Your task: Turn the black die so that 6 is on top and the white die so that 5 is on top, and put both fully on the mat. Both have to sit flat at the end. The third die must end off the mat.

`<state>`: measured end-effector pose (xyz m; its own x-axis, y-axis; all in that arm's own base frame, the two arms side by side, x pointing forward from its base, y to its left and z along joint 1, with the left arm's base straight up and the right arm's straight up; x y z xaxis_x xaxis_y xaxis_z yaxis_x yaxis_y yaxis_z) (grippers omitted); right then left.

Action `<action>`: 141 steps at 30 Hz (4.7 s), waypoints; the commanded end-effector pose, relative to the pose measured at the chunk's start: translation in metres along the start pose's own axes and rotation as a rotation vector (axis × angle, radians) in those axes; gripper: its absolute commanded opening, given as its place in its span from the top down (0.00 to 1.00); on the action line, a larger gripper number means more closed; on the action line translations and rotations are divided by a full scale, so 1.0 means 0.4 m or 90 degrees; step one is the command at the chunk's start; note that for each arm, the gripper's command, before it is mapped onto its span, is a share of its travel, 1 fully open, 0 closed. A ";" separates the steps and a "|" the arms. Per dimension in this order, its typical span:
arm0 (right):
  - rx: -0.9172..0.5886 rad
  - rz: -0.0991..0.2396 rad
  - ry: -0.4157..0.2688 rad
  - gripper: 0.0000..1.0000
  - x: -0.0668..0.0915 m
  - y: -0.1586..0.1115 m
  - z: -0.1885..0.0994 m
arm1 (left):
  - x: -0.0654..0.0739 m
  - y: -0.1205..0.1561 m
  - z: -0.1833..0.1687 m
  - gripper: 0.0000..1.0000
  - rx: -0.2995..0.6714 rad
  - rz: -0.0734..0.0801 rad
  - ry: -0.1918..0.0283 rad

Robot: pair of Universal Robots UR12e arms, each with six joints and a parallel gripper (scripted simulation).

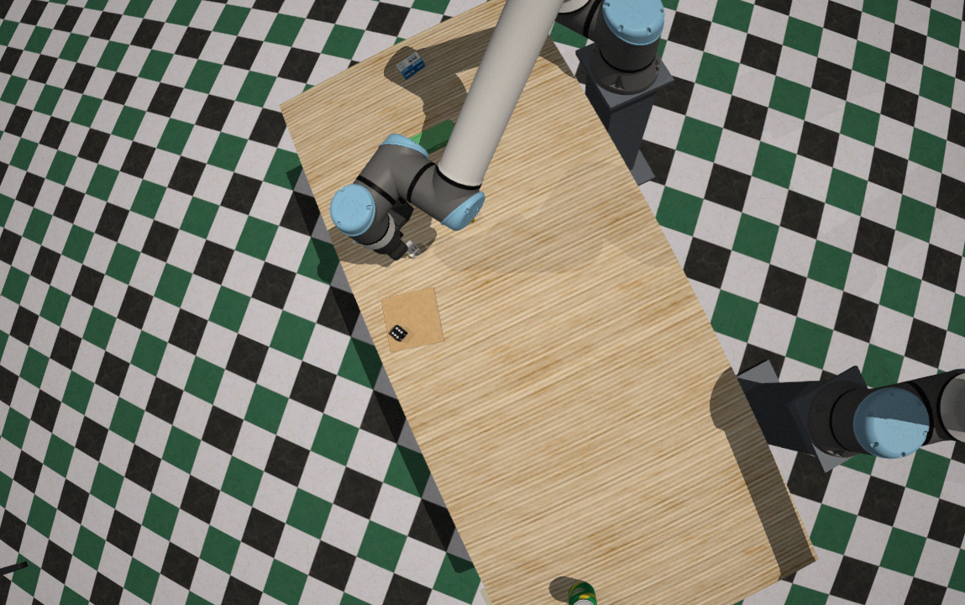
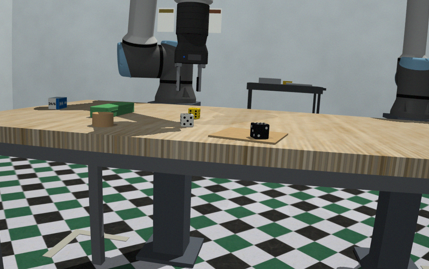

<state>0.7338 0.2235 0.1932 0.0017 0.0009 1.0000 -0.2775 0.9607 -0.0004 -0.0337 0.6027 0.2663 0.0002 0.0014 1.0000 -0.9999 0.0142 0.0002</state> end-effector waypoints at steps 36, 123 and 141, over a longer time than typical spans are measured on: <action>0.000 0.000 -0.001 0.13 -0.112 0.001 -0.002 | 0.002 0.000 -0.001 0.00 0.000 0.000 -0.001; 0.000 0.000 -0.001 0.13 -0.209 0.001 -0.004 | 0.002 0.000 -0.001 0.00 0.000 0.000 -0.001; 0.000 0.000 -0.001 0.43 -0.209 0.001 -0.004 | 0.002 0.000 -0.001 0.00 0.000 0.000 -0.001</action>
<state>0.7346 0.2240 0.1086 0.0016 0.0008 1.0000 -0.2776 0.9607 -0.0003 -0.0337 0.6027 0.2663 0.0002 0.0014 1.0000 -0.9999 0.0142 0.0002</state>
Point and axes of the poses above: on each arm, the point where the finger pads meet when closed, its own x axis back along the fingers, its own y axis across the jaws, z = x × y, the point moved 9 cm from there along x, back along the fingers, and after that the axes turned 4 degrees about -x, right-handed, at the moved point
